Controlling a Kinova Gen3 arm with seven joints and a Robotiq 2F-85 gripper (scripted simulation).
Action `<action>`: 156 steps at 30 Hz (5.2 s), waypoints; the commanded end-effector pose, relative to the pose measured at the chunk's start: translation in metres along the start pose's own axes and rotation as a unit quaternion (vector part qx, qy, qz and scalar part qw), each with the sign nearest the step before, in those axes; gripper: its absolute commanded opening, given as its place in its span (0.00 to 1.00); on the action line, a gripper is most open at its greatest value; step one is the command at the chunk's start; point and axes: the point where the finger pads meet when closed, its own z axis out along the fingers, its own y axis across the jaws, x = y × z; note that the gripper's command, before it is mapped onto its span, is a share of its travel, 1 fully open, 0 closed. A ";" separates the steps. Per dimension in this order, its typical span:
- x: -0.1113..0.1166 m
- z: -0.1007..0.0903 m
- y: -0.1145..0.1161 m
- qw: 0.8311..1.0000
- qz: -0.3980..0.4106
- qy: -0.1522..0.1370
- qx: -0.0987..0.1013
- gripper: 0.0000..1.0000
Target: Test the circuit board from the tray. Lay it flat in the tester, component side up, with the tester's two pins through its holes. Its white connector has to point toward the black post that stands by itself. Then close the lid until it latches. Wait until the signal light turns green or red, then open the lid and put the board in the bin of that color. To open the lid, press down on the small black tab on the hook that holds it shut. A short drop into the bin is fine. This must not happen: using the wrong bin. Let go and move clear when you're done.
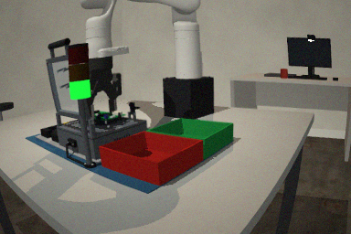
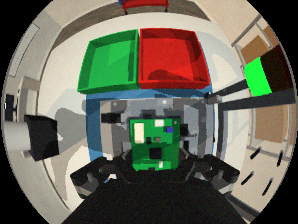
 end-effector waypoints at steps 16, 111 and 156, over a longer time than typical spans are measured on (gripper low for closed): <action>0.000 -0.006 -0.002 1.000 -0.004 0.000 0.001 0.77; 0.000 -0.096 0.001 1.000 -0.002 0.001 -0.001 0.77; 0.068 -0.074 -0.039 1.000 -0.004 0.000 0.002 0.77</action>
